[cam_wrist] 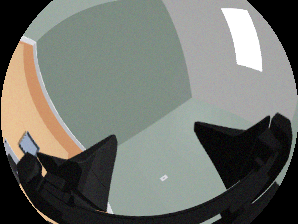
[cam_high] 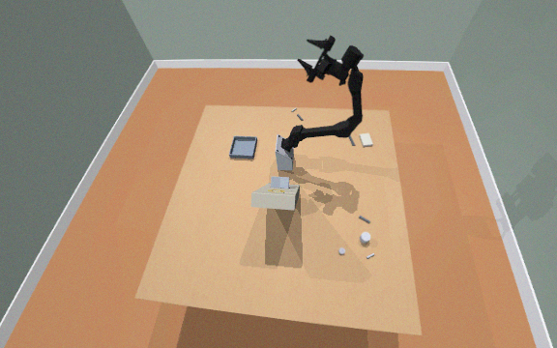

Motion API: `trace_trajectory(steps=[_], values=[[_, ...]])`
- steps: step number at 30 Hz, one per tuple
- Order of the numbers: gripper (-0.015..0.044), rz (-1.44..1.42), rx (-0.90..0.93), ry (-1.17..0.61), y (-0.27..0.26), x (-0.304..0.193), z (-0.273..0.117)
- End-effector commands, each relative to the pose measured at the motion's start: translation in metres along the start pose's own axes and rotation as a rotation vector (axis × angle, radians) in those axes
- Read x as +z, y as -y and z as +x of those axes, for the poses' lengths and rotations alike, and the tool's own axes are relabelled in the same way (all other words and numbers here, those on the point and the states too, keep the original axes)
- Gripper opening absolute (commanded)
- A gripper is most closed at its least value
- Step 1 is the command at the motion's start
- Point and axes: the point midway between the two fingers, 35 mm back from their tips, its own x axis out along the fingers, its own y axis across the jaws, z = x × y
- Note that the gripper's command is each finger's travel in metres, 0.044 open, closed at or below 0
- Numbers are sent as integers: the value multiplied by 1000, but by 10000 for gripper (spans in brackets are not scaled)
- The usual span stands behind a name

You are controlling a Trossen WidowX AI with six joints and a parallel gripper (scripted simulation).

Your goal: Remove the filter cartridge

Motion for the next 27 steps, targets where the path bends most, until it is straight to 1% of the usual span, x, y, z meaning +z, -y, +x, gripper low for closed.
trace_trajectory(steps=[1,3,4,11,14,17,22,27], values=[[374,-5,5,5,-2,2,1],[321,-34,46,45,-14,16,8],[295,-3,68,76,-21,25,13],[111,344,208,229,-51,69,38],[110,601,357,308,-77,103,49],[110,852,539,347,-106,137,54],[110,1091,750,337,-137,169,53],[110,1296,963,275,-168,196,47]])
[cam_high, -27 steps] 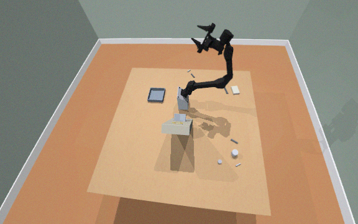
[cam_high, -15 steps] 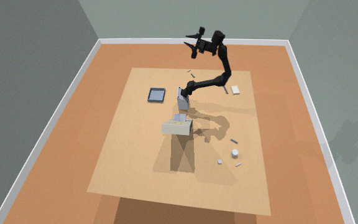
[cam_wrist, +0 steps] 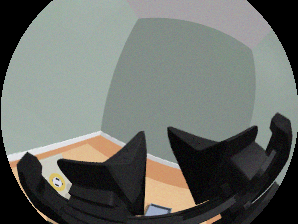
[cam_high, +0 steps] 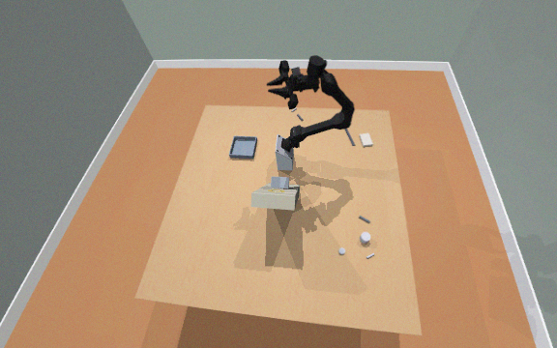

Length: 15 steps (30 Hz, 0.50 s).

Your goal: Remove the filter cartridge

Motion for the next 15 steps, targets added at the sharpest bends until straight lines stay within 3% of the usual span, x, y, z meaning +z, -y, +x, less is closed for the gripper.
trace_trajectory(steps=[1,15], values=[[110,450,252,-97,-61,-24,40],[110,1145,516,-500,-162,-71,68]])
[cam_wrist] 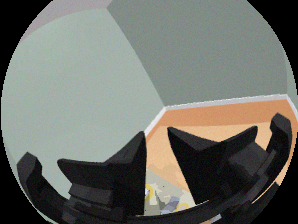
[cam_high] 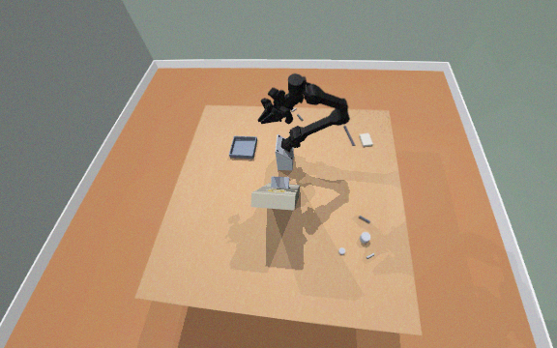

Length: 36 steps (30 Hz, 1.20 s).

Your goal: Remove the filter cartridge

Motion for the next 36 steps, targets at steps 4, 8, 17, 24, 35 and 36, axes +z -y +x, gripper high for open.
trace_trajectory(steps=[4,8,17,24,35,36], values=[[110,630,76,-351,-17,-85,51],[110,844,47,-482,-22,-116,61],[110,1311,-138,-777,-31,-186,71],[110,1576,-338,-938,-33,-229,69],[110,1576,-338,-938,-33,-229,69],[110,1576,-338,-938,-33,-229,69]])
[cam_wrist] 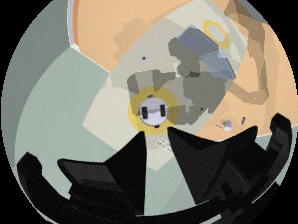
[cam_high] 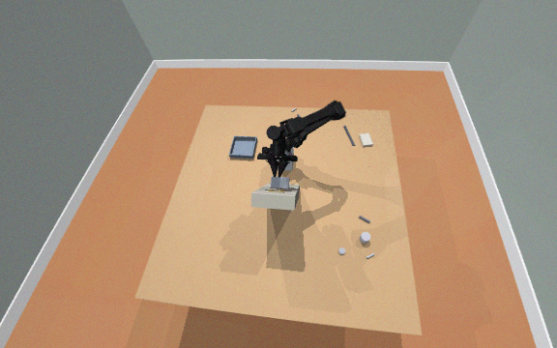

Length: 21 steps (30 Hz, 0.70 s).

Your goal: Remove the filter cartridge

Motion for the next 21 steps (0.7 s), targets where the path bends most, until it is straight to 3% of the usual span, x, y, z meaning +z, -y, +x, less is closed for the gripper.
trace_trajectory(steps=[1,21], values=[[110,21,-11,-2,3,2,2],[110,18,-13,4,2,3,28]])
